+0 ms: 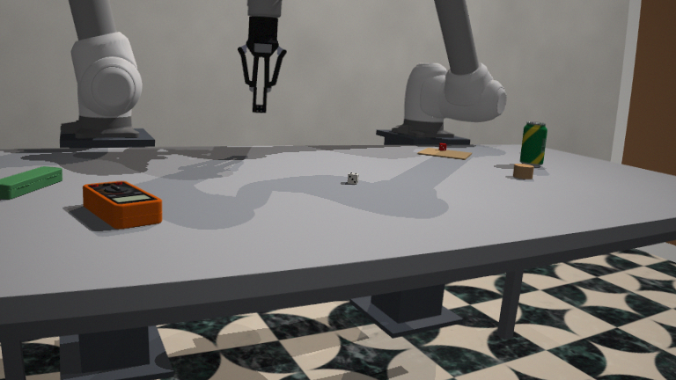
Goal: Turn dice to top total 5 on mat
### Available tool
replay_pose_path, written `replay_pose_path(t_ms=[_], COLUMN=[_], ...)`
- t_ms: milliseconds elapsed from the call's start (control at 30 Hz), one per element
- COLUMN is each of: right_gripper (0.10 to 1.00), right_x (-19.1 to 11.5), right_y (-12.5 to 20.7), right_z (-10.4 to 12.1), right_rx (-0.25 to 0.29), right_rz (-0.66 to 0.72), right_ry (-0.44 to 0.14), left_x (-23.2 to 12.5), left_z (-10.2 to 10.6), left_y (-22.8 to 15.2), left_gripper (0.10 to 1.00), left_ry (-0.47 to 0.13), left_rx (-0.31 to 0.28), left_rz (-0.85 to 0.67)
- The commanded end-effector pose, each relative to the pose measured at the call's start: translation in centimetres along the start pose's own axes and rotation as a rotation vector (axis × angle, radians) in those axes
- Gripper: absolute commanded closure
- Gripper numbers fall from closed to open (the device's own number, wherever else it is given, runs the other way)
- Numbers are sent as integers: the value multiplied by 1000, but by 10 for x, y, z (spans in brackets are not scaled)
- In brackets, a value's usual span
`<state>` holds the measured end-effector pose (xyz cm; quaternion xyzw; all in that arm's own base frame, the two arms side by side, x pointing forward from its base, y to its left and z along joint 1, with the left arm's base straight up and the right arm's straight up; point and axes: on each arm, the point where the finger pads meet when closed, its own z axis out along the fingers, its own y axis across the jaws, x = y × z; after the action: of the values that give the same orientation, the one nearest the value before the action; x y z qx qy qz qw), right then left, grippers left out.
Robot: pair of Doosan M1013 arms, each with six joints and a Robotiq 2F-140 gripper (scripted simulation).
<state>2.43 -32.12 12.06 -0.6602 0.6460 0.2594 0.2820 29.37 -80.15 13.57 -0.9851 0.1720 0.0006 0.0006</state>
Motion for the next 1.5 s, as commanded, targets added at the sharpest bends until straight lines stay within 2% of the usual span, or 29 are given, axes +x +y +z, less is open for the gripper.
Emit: replay_pose_path(t_ms=[0, 200, 567, 633, 1100, 1200, 1367, 1467], right_gripper=[98, 98, 98, 98, 98, 98, 98, 98], right_x=[0, 0, 0, 0, 0, 0, 0, 0], right_y=[0, 0, 0, 0, 0, 0, 0, 0], right_z=[0, 0, 0, 0, 0, 0, 0, 0], right_rx=[0, 0, 0, 0, 0, 0, 0, 0], right_rz=[0, 0, 0, 0, 0, 0, 0, 0], right_ry=[1, 1, 1, 1, 1, 1, 1, 1], left_x=[5, 12, 34, 34, 42, 42, 34, 30], left_z=[-3, -5, -14, -14, -21, -21, -22, -21], left_y=[-11, -32, -122, -122, -269, -271, -331, -354], left_gripper=[914, 914, 914, 914, 914, 914, 914, 914], left_ry=[1, 1, 1, 1, 1, 1, 1, 2], left_rx=[-1, -1, -1, -1, -1, -1, -1, -1], left_rz=[4, 11, 39, 39, 87, 87, 107, 115])
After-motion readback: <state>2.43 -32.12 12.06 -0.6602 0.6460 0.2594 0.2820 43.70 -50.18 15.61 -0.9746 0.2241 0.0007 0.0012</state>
